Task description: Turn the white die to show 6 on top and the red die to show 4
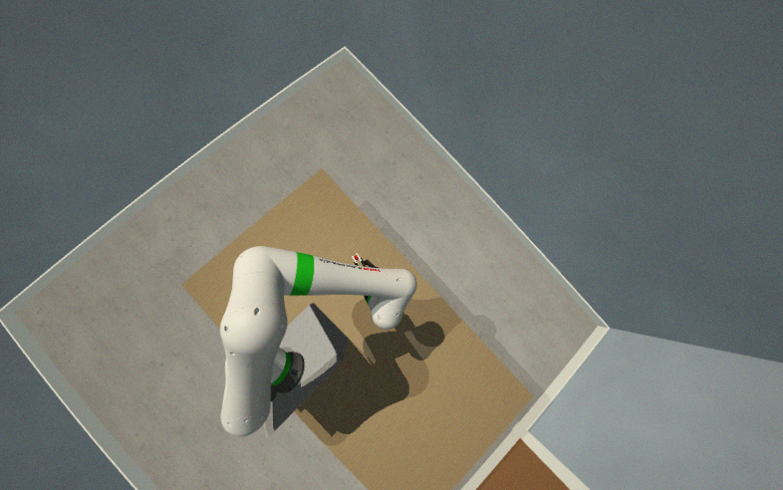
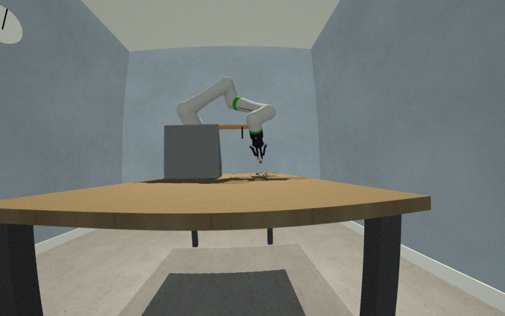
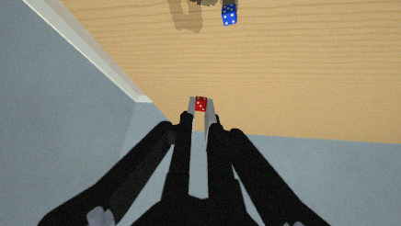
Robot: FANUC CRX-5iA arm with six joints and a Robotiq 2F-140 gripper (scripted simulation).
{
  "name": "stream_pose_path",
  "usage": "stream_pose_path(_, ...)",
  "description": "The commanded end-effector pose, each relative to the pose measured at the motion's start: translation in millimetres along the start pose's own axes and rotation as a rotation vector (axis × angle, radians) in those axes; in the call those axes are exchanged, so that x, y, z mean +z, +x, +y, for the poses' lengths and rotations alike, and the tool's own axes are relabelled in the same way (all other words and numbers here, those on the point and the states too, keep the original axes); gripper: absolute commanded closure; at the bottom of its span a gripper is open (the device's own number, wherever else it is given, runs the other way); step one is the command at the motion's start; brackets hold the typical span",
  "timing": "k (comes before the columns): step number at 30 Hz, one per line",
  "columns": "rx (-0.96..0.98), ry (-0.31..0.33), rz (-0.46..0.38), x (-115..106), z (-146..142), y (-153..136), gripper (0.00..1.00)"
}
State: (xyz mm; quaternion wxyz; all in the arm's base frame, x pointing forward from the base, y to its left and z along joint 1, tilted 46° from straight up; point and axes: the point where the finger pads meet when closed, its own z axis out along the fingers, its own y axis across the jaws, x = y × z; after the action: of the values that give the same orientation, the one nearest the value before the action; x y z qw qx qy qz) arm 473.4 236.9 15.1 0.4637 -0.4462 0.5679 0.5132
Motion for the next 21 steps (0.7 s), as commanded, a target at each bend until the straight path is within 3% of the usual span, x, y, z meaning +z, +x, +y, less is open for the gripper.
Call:
stream_pose_path(1, 0.001, -0.017, -0.146, 0.3, 1.9, 5.5, 0.93)
stream_pose_path(3, 0.001, -0.016, -0.172, -0.3, 1.9, 6.4, 0.93)
stream_pose_path(6, 0.003, -0.017, -0.296, -1.8, 2.2, 10.1, 0.93)
stream_pose_path(9, 0.003, -0.016, -0.329, -2.7, 2.3, 11.4, 0.93)
stream_pose_path(21, 0.007, -0.024, -0.335, 0.8, 2.4, 14.9, 0.93)
